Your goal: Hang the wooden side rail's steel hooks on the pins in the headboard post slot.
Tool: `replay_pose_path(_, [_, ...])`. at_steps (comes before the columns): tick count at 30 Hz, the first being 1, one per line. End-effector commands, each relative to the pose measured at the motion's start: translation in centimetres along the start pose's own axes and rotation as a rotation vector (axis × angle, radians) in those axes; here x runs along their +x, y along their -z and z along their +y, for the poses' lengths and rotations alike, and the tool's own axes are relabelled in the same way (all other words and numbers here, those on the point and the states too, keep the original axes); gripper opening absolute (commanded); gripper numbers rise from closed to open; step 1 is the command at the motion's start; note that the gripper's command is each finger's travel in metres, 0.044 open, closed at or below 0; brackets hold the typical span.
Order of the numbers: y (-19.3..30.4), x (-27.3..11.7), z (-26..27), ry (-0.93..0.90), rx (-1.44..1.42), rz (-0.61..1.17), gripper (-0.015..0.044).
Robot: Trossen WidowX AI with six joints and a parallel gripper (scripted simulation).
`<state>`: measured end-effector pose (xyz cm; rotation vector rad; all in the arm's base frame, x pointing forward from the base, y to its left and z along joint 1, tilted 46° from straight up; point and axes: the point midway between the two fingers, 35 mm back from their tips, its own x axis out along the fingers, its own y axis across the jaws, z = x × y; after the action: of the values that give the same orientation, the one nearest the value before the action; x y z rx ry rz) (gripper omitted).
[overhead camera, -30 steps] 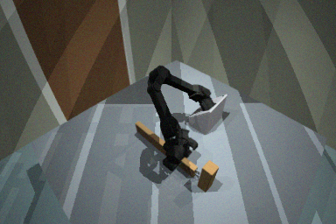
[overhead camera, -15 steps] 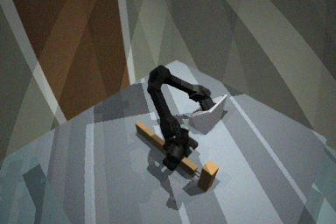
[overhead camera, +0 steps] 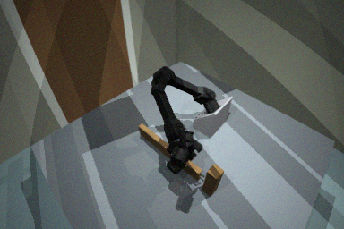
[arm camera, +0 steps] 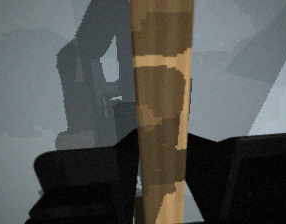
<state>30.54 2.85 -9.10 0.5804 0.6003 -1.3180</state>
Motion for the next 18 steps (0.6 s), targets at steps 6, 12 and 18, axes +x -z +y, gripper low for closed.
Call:
replay_pose_path(6, [-0.02,-0.53,0.22,-0.011,0.005,0.001,0.0000])
replay_pose_path(12, [-0.02,-0.63,0.22,-0.011,0.005,0.001,0.0000])
replay_pose_path(18, [-0.02,-0.73,0.22,-0.011,0.005,0.001,0.0000])
